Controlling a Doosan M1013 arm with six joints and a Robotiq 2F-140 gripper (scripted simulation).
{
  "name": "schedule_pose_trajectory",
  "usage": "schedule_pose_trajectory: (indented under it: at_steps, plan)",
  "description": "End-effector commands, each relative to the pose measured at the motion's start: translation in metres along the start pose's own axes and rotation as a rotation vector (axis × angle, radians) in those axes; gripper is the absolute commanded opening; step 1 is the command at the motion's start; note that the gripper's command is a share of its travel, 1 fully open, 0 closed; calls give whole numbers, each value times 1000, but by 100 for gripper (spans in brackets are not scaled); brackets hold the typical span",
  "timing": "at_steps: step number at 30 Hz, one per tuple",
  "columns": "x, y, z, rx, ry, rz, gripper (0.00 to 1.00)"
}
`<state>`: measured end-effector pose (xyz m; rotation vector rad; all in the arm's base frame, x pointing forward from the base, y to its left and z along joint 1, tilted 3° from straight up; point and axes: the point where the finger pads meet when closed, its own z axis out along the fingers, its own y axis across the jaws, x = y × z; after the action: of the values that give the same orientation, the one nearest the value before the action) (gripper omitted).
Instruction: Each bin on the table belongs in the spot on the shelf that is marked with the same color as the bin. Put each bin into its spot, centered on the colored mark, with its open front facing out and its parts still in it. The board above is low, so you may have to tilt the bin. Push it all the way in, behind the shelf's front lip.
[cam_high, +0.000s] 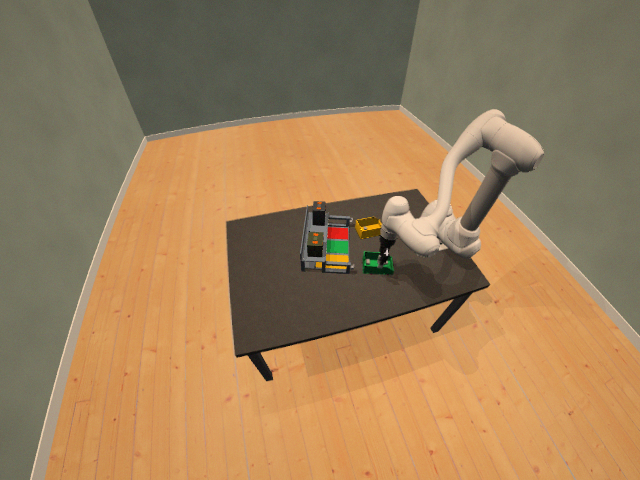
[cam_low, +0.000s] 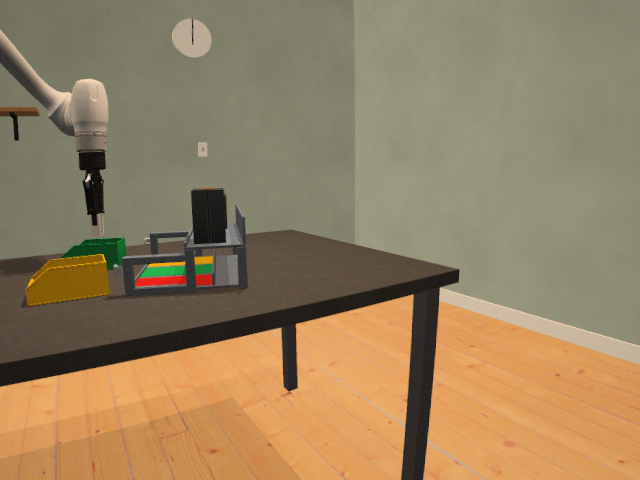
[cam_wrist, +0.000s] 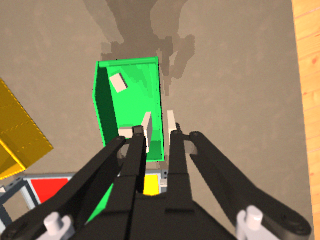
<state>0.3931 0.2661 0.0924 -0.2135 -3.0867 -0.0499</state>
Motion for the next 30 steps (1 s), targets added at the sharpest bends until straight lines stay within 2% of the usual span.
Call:
schedule_pose_trajectory:
  at_steps: [1, 30]
  plan:
    - [0, 0, 2, 0, 0, 0, 24]
    - [0, 0, 32, 0, 0, 0, 24]
